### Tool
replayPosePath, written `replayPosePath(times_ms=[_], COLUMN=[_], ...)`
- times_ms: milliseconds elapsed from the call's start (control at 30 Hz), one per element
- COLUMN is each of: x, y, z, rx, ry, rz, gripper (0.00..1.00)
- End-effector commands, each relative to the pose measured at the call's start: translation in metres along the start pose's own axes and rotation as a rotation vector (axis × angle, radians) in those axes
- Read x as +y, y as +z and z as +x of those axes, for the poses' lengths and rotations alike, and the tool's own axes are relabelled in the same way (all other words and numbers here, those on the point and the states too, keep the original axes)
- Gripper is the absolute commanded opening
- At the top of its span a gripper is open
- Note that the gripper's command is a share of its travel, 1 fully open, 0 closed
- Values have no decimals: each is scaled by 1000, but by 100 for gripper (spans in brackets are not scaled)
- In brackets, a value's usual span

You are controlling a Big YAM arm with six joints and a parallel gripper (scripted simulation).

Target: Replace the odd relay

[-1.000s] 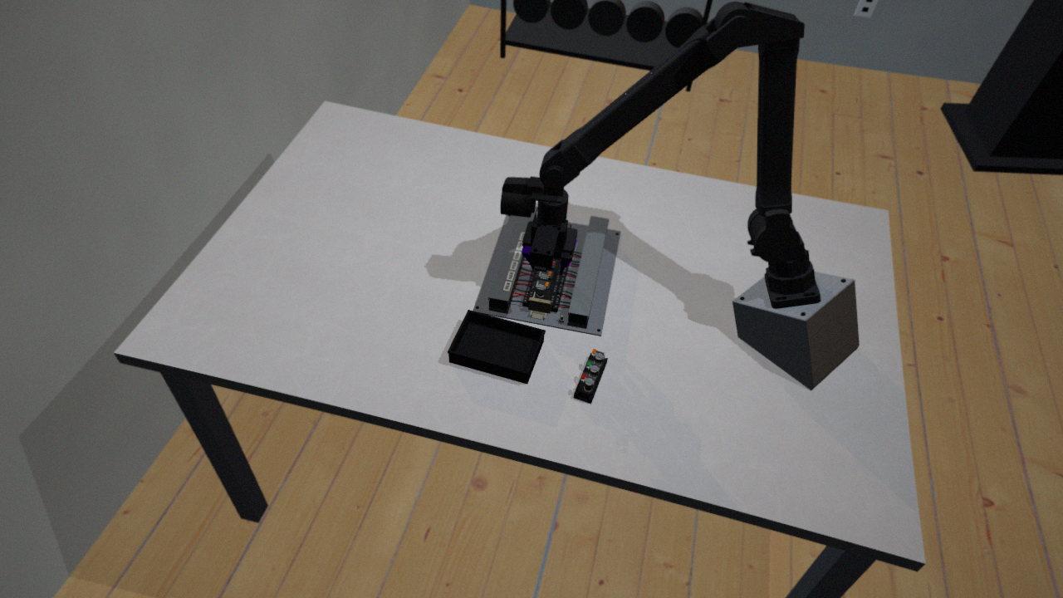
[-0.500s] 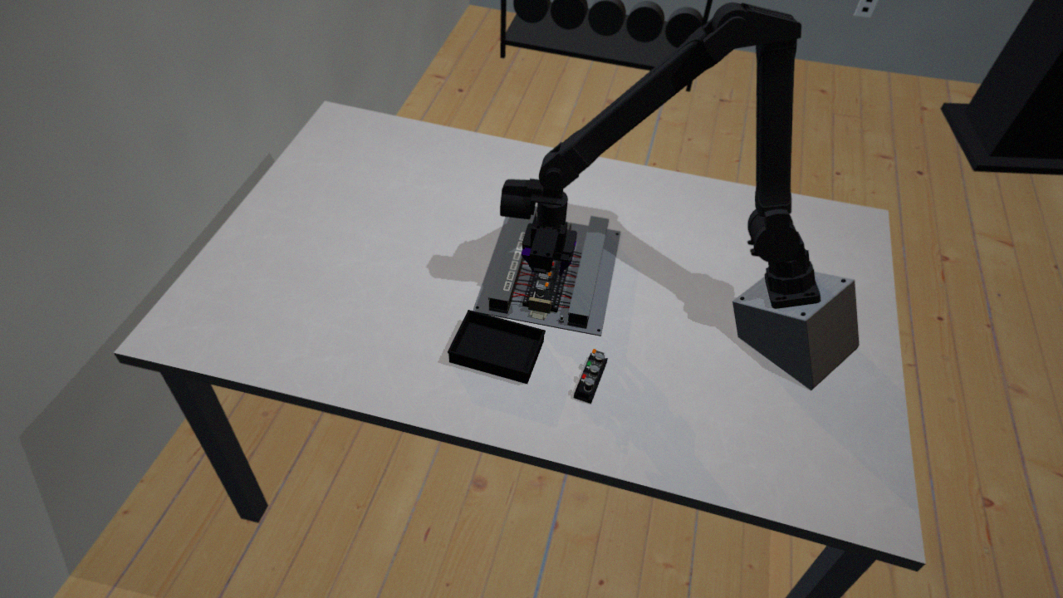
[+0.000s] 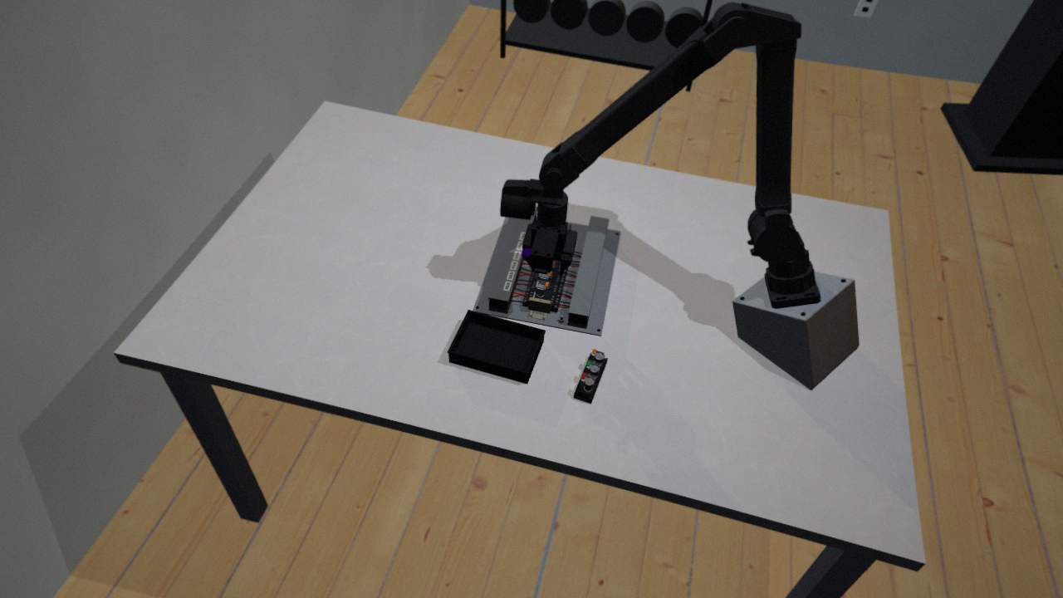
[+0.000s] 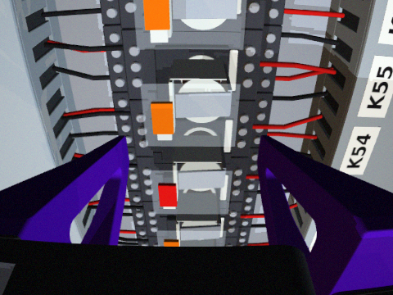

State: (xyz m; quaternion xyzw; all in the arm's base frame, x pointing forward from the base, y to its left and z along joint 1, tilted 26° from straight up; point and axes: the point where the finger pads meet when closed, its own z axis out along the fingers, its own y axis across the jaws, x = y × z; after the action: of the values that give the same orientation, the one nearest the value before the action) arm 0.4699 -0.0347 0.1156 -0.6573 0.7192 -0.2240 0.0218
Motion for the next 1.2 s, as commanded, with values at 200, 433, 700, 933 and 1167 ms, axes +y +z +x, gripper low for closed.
replayPosePath(times_ms=[200,433,700,933,1167], x=[-10,-10,-10,-11,-11], y=[-3,-3,-4,-3,-3], z=[5,5,5,5,5], rx=[-2,-2,-2,-2,-2], ry=[4,4,4,5,5], rz=[21,22,23,22,22], gripper=[59,59,0,0,0])
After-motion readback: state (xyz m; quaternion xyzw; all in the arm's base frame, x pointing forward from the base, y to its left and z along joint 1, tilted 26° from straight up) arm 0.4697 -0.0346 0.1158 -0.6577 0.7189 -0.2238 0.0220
